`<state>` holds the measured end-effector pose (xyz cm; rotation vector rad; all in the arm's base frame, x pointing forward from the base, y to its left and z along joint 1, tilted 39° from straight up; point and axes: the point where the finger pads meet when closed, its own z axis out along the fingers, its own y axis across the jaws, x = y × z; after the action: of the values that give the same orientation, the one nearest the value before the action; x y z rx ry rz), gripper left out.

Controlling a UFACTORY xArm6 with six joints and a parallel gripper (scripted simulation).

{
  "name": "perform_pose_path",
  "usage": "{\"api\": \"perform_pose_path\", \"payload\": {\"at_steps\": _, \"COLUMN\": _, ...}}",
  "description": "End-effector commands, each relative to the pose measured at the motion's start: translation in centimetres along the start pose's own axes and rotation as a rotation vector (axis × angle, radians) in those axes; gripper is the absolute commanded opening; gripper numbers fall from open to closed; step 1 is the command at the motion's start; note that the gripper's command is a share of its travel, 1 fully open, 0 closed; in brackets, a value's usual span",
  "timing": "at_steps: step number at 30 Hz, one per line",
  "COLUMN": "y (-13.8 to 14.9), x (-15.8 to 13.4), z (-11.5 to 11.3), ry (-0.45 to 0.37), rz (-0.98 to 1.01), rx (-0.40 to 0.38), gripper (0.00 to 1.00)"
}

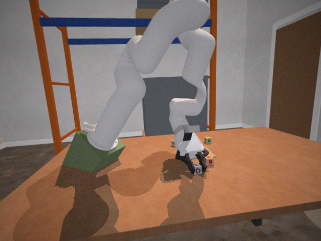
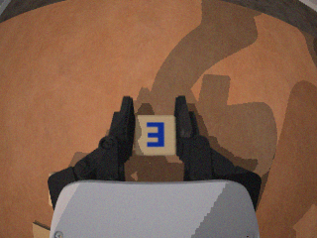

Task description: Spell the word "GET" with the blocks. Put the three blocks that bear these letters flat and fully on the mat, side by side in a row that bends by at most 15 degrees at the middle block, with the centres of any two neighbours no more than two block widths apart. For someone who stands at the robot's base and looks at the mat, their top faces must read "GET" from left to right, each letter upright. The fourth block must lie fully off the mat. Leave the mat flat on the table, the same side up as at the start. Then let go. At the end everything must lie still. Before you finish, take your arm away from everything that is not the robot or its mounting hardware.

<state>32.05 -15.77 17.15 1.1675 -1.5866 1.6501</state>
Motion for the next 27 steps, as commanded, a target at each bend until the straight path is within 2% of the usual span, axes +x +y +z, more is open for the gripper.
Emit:
{"api": "perform_pose_path", "payload": {"at_steps": 1, "y": -0.05, "x": 0.02, "z": -0.02, "ry": 0.0, "rz": 0.001, "rx": 0.001, "gripper": 0.43}}
{"api": "perform_pose_path", "payload": {"at_steps": 2, "y": -0.05, "x": 0.02, "z": -0.02, "ry": 0.0, "rz": 0.001, "rx": 0.001, "gripper": 0.43}}
{"api": "perform_pose_path", "payload": {"at_steps": 3, "y": -0.05, "x": 0.02, "z": -0.02, "ry": 0.0, "rz": 0.001, "rx": 0.001, "gripper": 0.47}}
{"api": "perform_pose_path", "payload": {"at_steps": 27, "y": -0.05, "x": 0.02, "z": -0.02, "ry": 0.0, "rz": 0.001, "rx": 0.001, "gripper": 0.47}}
